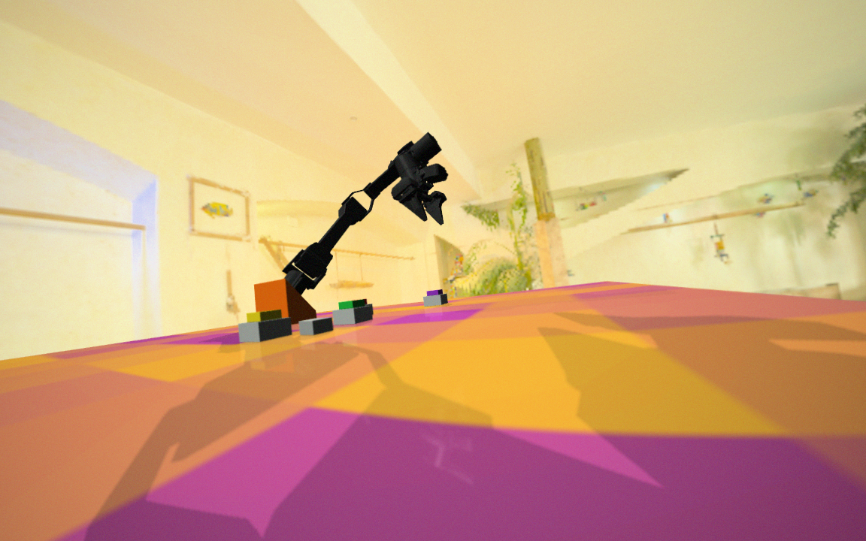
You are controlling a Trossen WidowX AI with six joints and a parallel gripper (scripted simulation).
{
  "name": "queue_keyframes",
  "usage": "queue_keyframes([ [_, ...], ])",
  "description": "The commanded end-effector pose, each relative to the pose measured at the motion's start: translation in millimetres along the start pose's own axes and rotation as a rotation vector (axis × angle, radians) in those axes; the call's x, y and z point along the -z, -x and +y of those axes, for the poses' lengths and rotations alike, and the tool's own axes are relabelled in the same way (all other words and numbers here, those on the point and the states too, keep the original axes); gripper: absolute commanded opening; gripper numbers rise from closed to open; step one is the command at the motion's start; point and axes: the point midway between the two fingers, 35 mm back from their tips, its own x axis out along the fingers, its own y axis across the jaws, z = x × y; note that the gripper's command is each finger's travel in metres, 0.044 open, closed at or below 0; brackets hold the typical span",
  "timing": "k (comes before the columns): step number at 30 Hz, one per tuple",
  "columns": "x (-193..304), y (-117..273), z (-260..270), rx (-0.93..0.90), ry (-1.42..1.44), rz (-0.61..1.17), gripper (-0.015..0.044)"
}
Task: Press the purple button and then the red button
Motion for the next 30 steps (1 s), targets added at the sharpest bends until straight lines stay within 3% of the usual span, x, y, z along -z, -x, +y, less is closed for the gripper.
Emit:
queue_keyframes([
  [1, 37, -59, 8, 0.020, 0.112, 0.273, 0.0400],
  [7, 46, -70, 10, 0.024, 0.136, 0.330, 0.0400],
  [14, 65, -126, 8, 0.022, 0.137, 0.329, 0.0216],
  [21, 66, -128, 8, 0.021, 0.137, 0.329, 0.0032],
  [30, 66, -128, 8, 0.021, 0.137, 0.329, 0.0020],
])
